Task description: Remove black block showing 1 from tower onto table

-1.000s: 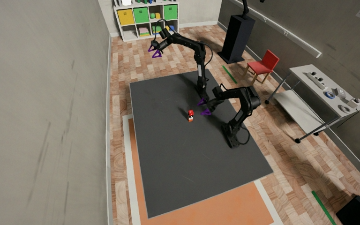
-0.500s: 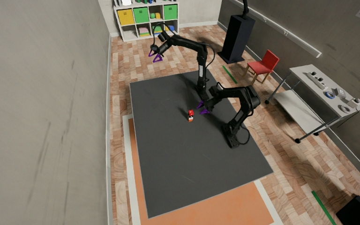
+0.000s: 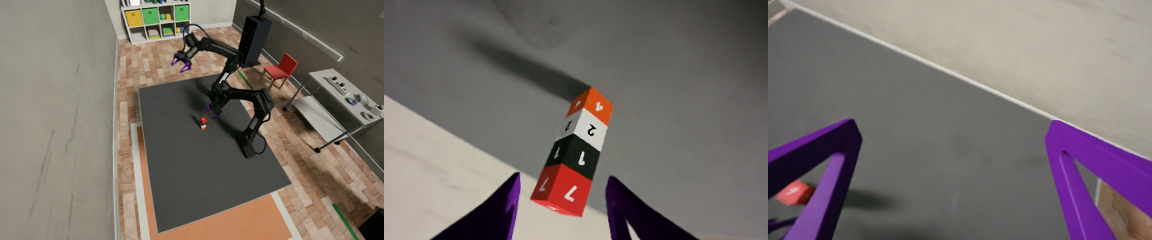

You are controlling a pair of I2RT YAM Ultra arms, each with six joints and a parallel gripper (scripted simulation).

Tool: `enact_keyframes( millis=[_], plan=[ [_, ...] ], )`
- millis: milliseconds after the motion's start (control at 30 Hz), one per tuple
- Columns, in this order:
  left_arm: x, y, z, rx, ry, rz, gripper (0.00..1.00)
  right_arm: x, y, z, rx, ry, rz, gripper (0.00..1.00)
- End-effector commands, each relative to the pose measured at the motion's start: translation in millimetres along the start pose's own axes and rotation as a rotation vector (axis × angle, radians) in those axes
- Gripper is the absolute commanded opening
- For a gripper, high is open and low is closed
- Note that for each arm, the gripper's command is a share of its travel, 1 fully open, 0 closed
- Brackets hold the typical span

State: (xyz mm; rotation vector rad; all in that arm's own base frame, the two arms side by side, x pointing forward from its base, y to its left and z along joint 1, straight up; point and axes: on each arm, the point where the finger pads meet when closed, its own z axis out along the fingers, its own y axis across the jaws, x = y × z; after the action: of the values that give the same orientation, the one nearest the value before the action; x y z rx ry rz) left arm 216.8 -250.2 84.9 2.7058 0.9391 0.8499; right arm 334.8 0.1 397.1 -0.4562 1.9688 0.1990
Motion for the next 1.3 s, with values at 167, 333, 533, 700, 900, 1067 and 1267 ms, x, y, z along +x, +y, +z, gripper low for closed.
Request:
enact_keyframes(
  millis=[167,333,533,700,900,1067,1267],
  plan=[
    [-2,2,-7,0.174,-0.158,-0.305,0.55,17,75,-40,-0.011,0.018,0.019,1.0],
    [6,10,-12,0.248,-0.22,-0.48,0.55,36,124,-76,-0.077,-0.016,-0.018,1.0],
    [15,14,-20,0.358,-0.284,-0.685,0.55,71,147,-117,-0.085,-0.054,-0.012,1.0],
    [18,14,-24,0.411,-0.307,-0.769,0.55,89,144,-131,-0.043,-0.067,0.017,1.0],
    [30,13,-19,0.48,-0.328,-0.828,0.55,118,133,-151,0.073,-0.098,0.081,1.0],
    [42,13,-10,0.512,-0.315,-0.874,0.55,138,136,-162,0.057,-0.129,0.086,1.0],
    [49,13,-5,0.527,-0.309,-0.9,0.55,151,150,-170,-0.084,-0.16,0.04,1.0]
  ],
)
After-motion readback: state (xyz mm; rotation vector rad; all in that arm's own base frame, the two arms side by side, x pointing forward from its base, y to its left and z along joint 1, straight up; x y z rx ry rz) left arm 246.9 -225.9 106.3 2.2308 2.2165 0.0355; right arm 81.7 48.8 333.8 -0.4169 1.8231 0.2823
